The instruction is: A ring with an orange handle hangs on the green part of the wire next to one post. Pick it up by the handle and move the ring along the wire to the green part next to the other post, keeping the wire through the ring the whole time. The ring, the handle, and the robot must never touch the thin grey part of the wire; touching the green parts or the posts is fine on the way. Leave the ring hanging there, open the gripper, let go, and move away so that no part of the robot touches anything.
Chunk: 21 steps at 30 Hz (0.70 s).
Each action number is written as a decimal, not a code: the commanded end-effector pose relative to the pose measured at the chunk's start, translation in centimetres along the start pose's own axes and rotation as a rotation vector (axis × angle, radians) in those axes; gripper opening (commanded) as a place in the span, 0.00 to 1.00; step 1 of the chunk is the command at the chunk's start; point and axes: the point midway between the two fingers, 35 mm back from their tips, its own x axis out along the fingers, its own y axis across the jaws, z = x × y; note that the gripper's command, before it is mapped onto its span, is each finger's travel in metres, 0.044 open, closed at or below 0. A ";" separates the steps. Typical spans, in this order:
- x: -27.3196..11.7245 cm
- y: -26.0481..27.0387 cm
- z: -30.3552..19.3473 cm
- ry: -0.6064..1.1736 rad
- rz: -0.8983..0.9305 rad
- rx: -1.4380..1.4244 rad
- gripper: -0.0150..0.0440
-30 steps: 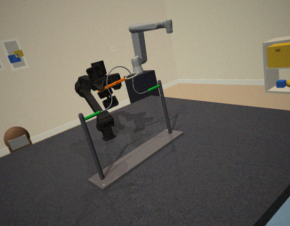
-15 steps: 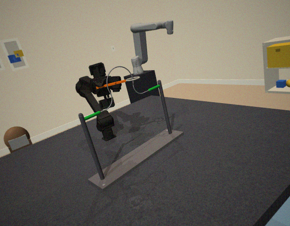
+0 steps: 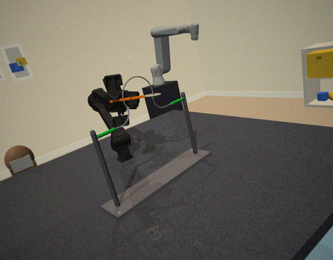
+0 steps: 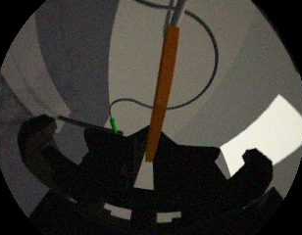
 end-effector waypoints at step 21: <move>-1.0 5.6 0.5 0.030 0.167 0.254 0.00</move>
